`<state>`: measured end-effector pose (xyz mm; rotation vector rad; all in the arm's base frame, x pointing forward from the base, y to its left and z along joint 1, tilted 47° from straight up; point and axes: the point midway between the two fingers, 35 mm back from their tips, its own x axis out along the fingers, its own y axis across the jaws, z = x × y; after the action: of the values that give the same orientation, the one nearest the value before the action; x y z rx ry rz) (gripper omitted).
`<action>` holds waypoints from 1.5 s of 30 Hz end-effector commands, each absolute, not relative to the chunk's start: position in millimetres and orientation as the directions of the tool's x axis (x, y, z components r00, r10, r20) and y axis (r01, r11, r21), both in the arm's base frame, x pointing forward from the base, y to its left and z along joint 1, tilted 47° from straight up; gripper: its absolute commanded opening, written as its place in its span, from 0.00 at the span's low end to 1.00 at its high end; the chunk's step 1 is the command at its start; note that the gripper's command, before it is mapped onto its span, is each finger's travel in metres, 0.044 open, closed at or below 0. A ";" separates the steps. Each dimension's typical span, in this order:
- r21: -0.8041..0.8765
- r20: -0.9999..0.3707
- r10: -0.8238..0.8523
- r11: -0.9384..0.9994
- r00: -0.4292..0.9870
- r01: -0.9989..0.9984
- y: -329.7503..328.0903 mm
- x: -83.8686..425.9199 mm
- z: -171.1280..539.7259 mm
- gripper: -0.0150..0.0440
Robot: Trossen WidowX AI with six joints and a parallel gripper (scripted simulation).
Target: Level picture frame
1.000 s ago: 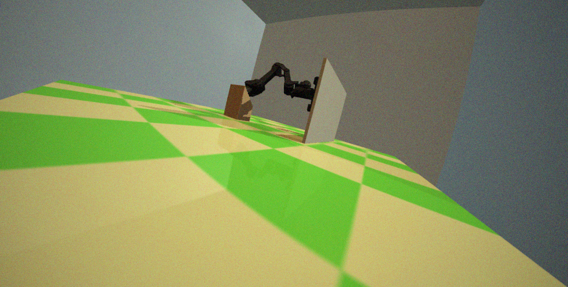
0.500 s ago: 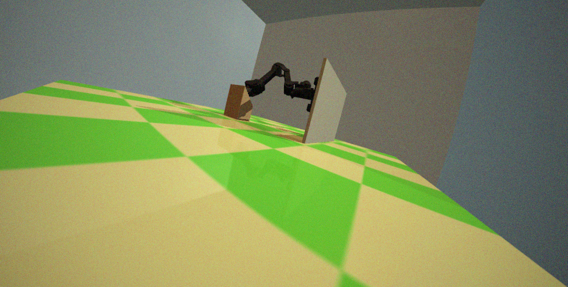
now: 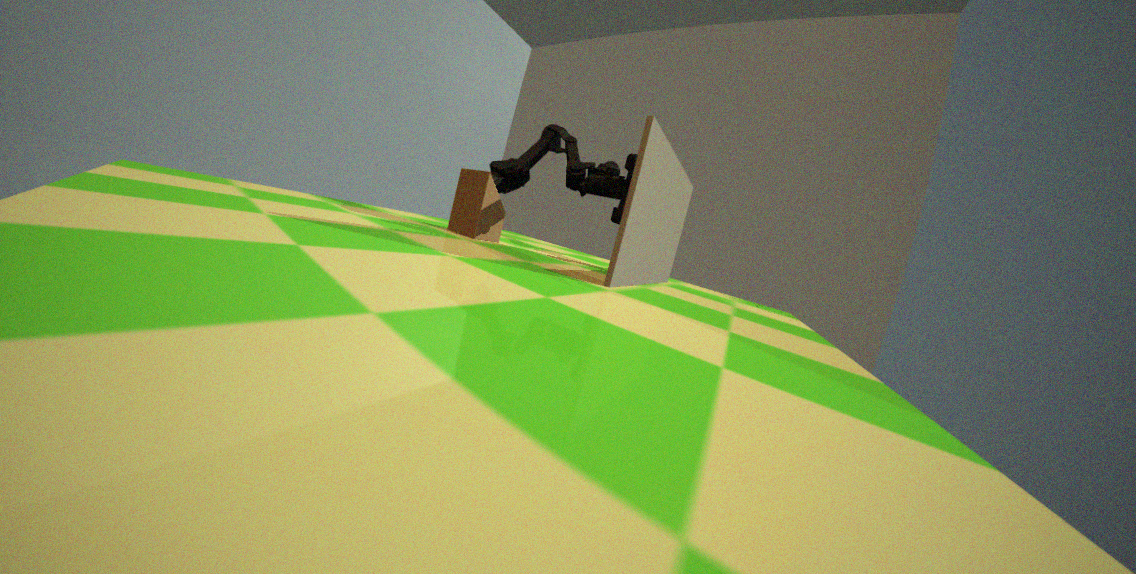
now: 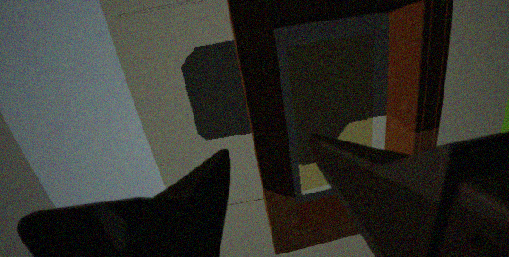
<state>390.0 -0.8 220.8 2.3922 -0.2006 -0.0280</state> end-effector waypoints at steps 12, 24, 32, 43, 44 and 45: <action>0.579 0.047 -0.156 -0.800 0.987 -0.154 14.5 306.4 216.6 0.69; 0.612 0.037 -0.163 -0.776 0.986 -0.151 -1.6 255.5 230.3 0.69; 0.572 0.039 -0.161 -0.805 0.986 -0.154 -12.9 212.0 225.9 0.69; 0.569 0.039 -0.161 -0.808 0.986 -0.154 -13.7 208.5 224.8 0.69; 0.569 0.039 -0.161 -0.808 0.986 -0.154 -13.7 208.5 224.8 0.69; 0.569 0.039 -0.161 -0.808 0.986 -0.154 -13.7 208.5 224.8 0.69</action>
<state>208.9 -14.0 225.4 2.5201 -0.2244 -0.0154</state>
